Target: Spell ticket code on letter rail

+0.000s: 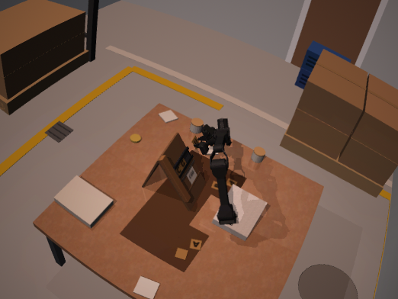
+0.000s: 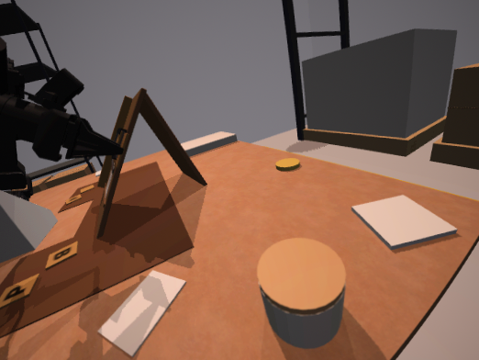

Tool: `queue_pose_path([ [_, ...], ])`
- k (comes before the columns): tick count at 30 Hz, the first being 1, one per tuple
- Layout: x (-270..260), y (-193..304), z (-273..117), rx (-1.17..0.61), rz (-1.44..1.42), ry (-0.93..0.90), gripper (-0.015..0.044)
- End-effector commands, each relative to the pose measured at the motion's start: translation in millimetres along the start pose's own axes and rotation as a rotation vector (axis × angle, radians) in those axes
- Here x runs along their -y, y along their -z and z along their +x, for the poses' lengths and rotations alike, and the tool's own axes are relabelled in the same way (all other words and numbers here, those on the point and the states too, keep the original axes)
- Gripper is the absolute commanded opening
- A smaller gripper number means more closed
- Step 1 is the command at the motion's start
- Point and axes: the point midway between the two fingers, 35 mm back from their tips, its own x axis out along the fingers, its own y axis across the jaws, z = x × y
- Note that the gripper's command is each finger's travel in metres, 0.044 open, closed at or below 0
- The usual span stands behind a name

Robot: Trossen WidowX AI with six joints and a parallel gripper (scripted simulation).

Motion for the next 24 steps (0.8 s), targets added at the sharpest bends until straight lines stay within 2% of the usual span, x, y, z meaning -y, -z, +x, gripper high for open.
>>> queue_pose_path([
  [1,-3,-2,-1,0.004,0.000,-0.002,0.0000],
  [24,-14,-3,-2,0.004,0.001,-0.002,0.0000],
])
